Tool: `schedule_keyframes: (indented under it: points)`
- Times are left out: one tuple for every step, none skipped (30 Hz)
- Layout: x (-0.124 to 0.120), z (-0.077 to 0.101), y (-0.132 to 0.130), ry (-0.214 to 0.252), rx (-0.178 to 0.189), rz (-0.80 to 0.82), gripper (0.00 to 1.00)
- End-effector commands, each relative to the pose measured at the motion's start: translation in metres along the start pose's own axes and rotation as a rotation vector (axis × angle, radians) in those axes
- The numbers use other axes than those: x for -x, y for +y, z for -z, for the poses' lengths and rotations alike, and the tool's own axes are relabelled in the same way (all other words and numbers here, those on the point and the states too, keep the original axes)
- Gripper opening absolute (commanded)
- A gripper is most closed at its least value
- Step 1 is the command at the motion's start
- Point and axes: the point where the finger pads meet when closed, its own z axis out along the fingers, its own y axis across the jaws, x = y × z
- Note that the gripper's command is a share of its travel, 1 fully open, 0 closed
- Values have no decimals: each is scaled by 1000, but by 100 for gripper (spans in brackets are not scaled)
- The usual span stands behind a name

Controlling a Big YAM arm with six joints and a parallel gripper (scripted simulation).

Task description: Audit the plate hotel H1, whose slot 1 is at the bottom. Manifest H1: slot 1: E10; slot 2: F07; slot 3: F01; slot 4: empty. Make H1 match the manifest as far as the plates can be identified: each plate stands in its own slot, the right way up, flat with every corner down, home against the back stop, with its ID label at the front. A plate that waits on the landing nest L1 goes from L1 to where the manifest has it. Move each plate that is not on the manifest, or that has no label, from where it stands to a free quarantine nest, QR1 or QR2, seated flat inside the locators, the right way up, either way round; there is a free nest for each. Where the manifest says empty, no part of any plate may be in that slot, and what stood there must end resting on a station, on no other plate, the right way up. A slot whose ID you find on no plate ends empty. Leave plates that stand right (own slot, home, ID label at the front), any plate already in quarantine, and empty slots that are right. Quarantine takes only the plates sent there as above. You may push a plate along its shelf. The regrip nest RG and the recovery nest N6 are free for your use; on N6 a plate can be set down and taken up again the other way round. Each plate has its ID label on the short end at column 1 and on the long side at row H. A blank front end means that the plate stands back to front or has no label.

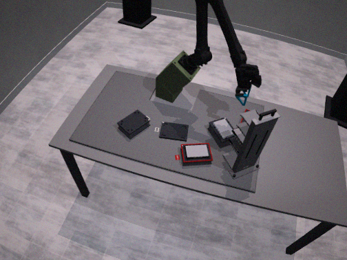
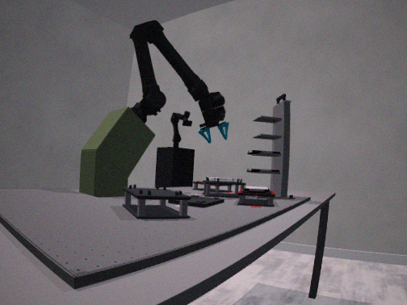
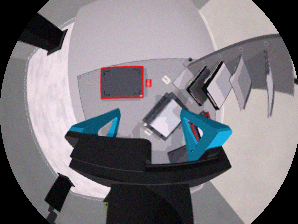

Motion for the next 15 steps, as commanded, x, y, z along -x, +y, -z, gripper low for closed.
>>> schedule_keyframes:
  points:
    - [29,3,-1,-18,10,89,100]
    - [32,2,1,-9,18,109,100]
    - [34,1,2,-1,26,129,100]
    - [37,0,4,8,33,149,100]
    - [40,-1,6,17,41,169,100]
    - [42,-2,7,25,48,189,100]
    - [45,-3,9,34,55,209,100]
    - [48,-4,11,43,62,229,100]
    - [51,-5,12,51,70,249,100]
    - [53,-6,14,60,78,269,100]
    - [56,-7,16,68,86,289,100]
    - [59,-8,17,77,95,309,100]
    - [61,-9,19,85,103,329,100]
    - [64,-10,21,94,111,349,100]
    - [67,-11,23,102,119,369,100]
